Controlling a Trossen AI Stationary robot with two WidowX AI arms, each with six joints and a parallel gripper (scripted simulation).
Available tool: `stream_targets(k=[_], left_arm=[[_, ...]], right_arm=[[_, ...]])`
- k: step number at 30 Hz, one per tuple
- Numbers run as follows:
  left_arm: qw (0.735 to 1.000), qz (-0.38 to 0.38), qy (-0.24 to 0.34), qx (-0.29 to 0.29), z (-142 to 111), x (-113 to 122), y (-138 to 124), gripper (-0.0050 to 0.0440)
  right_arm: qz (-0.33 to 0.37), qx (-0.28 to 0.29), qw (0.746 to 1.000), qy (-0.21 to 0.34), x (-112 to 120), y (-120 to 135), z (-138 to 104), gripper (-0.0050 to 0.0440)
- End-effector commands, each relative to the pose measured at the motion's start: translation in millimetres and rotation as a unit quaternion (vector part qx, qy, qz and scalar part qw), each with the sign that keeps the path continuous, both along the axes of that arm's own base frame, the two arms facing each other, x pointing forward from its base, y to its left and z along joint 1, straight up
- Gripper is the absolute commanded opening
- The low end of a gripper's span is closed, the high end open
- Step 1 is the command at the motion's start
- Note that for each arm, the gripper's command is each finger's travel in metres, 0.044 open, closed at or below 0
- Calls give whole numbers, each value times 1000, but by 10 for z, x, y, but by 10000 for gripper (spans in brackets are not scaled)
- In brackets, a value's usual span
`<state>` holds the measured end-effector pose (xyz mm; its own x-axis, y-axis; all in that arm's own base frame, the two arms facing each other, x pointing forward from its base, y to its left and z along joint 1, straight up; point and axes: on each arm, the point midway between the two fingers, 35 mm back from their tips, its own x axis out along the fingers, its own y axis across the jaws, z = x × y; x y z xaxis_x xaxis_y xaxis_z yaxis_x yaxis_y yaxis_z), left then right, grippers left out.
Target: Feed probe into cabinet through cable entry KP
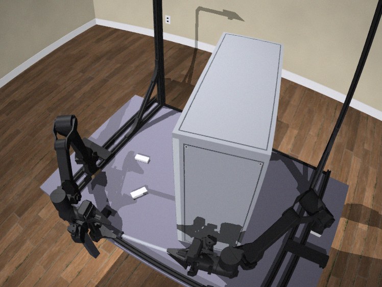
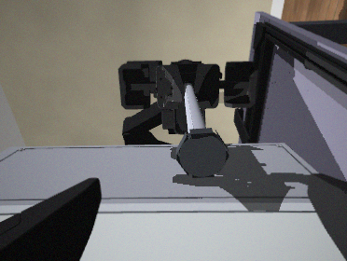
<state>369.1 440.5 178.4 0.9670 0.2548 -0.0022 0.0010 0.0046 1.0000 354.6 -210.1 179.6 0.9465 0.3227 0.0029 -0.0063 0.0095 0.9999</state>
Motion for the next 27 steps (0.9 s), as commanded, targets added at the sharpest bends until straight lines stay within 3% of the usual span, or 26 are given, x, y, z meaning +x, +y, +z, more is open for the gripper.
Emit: stream_targets(k=[1,27], left_arm=[[1000,1,-1,2,7,2,6,0],[1000,1,-1,2,7,2,6,0]], right_arm=[[-2,5,1000,3,42,-6,-25,440],[-6,5,1000,3,360,104,-23,440]])
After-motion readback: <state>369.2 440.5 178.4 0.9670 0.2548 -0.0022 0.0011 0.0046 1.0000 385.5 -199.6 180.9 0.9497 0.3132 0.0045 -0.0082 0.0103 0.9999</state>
